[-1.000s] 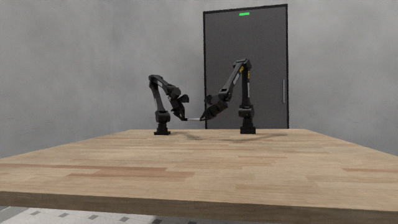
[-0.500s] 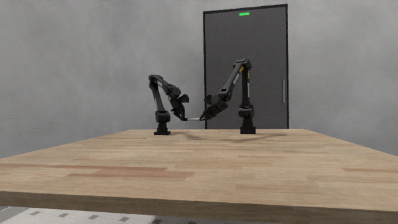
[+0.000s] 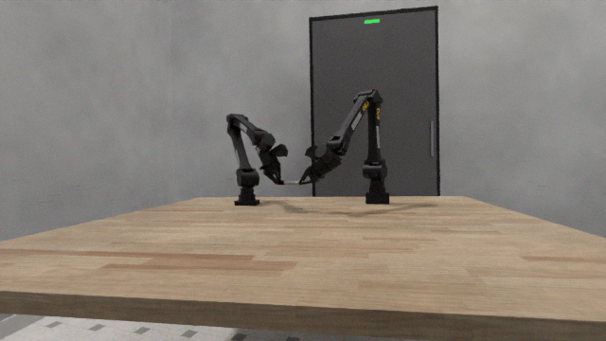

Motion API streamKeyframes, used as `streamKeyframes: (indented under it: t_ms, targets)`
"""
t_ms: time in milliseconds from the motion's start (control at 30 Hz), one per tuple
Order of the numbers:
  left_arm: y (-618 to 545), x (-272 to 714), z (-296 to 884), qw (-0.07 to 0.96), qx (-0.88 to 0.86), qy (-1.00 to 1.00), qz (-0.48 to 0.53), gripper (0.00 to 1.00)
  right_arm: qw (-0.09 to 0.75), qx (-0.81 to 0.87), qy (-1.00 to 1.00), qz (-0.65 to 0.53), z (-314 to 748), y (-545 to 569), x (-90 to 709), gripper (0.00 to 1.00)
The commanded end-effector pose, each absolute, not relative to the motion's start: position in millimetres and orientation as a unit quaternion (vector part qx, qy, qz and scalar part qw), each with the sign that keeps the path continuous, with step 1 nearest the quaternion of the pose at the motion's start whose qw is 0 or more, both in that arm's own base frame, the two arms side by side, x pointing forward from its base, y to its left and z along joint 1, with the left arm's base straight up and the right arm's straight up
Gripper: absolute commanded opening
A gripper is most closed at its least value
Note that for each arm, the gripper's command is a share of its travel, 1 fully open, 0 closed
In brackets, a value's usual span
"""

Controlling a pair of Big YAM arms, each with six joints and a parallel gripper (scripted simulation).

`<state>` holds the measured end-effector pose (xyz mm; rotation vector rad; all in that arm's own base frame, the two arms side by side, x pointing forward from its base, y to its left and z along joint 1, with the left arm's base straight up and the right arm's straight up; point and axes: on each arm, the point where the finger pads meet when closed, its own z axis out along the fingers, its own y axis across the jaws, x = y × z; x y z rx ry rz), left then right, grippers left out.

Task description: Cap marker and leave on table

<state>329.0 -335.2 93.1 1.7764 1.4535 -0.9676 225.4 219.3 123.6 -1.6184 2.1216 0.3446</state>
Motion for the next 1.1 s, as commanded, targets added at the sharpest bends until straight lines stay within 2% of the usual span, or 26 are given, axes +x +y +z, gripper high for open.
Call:
streamKeyframes:
  t_ms: [0, 233, 333, 367, 700, 733, 1067]
  targets:
    - [-357, 332, 101, 0.325, 0.672, 0.549, -0.376, 0.11, 0.28, -0.595, 0.739, 0.141, 164, 246, 240, 0.12]
    - [-330, 327, 93, 0.32, 0.677, 0.551, -0.369, 0.11, 0.239, -0.585, 0.765, 0.125, 134, 223, 231, 0.12]
    - [-333, 327, 97, 0.327, 0.676, 0.549, -0.367, 0.11, 0.253, -0.587, 0.759, 0.127, 151, 231, 235, 0.46]
    - [-335, 325, 96, 0.329, 0.673, 0.552, -0.365, 0.11, 0.26, -0.587, 0.756, 0.128, 158, 234, 235, 0.53]
    - [-336, 303, 37, 0.356, 0.578, 0.662, -0.317, 0.11, 0.284, -0.585, 0.75, 0.123, 194, 226, 234, 0.53]
    - [-337, 303, 35, 0.366, 0.566, 0.671, -0.308, 0.11, 0.285, -0.585, 0.749, 0.122, 196, 223, 238, 0.64]
    - [-330, 294, 1, 0.393, 0.496, 0.717, -0.293, 0.11, 0.242, -0.589, 0.761, 0.124, 182, 201, 223, 0.65]
